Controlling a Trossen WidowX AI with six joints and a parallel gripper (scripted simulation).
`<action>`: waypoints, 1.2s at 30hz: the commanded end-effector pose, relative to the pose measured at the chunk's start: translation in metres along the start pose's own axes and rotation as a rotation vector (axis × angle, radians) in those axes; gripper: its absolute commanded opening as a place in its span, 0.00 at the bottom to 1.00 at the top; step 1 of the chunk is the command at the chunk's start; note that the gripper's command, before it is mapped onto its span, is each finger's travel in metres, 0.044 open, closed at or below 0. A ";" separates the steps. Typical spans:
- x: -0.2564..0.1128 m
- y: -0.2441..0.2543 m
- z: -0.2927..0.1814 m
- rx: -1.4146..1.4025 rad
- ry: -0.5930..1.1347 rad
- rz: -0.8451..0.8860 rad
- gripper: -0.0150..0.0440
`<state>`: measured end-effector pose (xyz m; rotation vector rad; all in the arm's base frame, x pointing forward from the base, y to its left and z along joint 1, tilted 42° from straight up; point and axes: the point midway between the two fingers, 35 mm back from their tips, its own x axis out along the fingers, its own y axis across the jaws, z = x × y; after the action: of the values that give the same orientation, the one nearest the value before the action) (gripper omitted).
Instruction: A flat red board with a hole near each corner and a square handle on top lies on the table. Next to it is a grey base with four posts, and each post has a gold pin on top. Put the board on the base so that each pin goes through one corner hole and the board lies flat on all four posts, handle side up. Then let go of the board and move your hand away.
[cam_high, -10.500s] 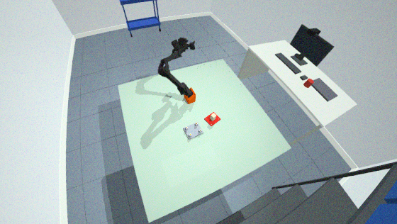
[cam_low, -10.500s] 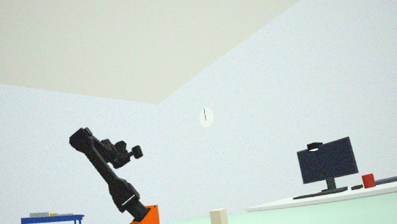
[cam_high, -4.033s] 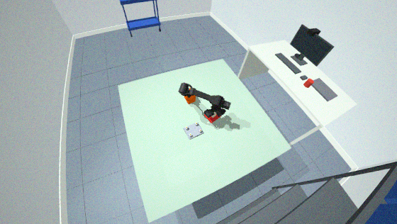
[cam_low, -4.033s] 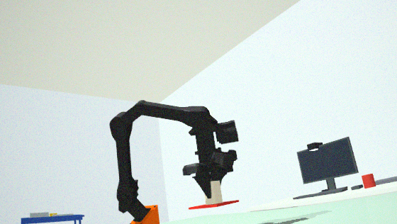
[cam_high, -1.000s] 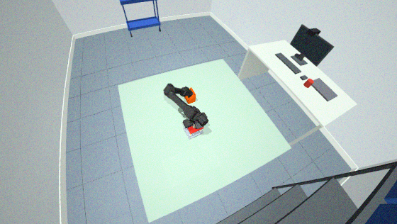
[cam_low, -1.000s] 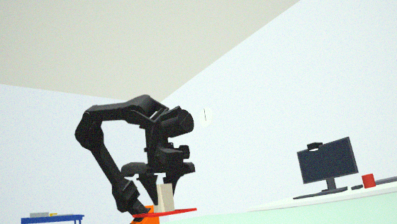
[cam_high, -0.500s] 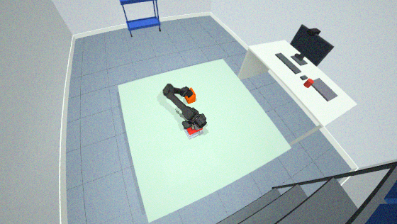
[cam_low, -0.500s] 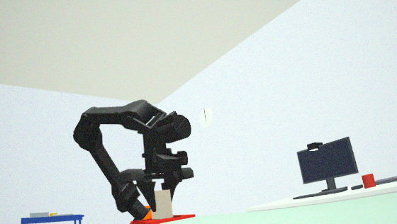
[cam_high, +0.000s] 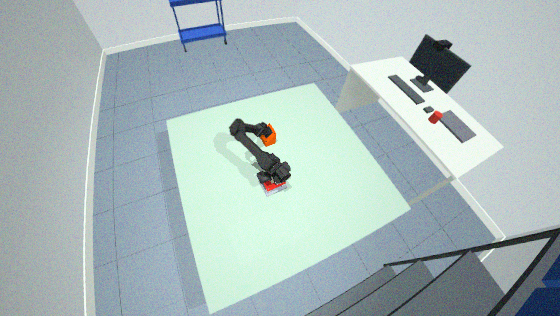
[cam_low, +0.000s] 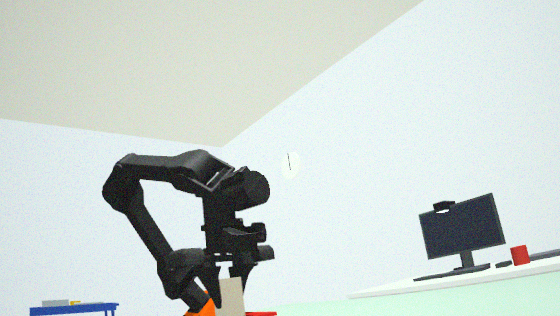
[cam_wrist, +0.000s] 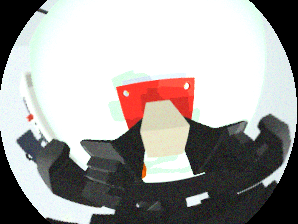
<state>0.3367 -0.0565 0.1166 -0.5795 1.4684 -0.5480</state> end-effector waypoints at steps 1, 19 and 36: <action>-0.001 0.000 0.000 -0.002 -0.002 -0.001 0.25; 0.004 0.000 0.001 -0.004 -0.002 0.000 0.25; 0.010 0.000 0.000 0.001 -0.001 0.001 0.30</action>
<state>0.3373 -0.0634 0.1093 -0.5779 1.4676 -0.5472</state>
